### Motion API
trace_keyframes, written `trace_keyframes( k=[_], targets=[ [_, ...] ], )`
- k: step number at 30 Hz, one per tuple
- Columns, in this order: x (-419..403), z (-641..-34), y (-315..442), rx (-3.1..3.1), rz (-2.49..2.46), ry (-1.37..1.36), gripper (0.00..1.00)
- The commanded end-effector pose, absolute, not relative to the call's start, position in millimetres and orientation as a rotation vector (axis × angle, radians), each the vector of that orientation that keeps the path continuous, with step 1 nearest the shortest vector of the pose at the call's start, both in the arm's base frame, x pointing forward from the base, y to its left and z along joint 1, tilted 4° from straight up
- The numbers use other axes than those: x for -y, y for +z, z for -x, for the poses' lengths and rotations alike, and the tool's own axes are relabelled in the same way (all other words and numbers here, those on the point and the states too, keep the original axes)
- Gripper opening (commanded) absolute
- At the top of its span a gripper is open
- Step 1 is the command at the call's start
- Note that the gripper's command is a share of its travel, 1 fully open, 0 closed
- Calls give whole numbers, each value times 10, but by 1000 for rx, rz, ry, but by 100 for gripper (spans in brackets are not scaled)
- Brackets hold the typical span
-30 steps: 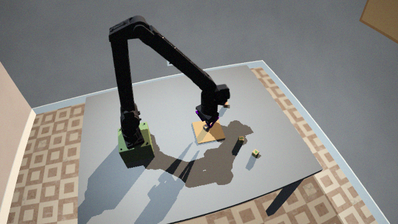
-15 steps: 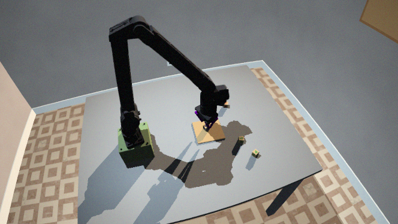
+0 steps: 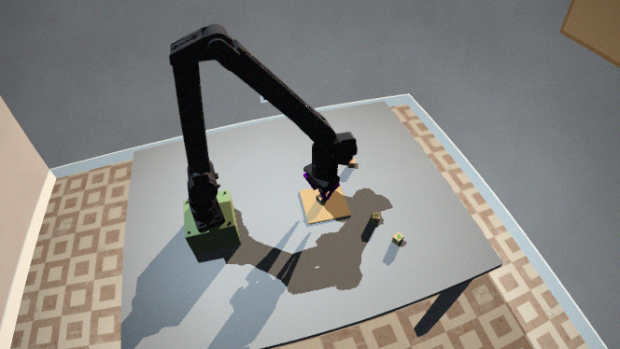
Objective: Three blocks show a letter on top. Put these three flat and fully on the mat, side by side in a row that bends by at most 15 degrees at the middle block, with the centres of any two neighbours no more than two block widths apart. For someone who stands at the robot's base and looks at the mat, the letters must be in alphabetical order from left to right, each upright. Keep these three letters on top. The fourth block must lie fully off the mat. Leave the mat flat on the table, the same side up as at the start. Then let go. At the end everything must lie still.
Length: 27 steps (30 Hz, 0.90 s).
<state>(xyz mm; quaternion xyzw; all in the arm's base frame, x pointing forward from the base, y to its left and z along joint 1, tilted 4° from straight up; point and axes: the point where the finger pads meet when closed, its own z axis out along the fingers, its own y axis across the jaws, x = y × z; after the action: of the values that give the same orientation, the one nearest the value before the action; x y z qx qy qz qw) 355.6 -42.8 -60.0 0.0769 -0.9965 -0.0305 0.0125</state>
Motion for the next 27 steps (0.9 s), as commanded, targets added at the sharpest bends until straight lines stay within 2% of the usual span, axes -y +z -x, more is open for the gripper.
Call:
trace_keyframes(
  k=[1, 27],
  targets=[
    [413, -3646, -494, 3154, -239, -78, 58],
    [390, -3614, -848, 3140, -237, -83, 58]
  ],
)
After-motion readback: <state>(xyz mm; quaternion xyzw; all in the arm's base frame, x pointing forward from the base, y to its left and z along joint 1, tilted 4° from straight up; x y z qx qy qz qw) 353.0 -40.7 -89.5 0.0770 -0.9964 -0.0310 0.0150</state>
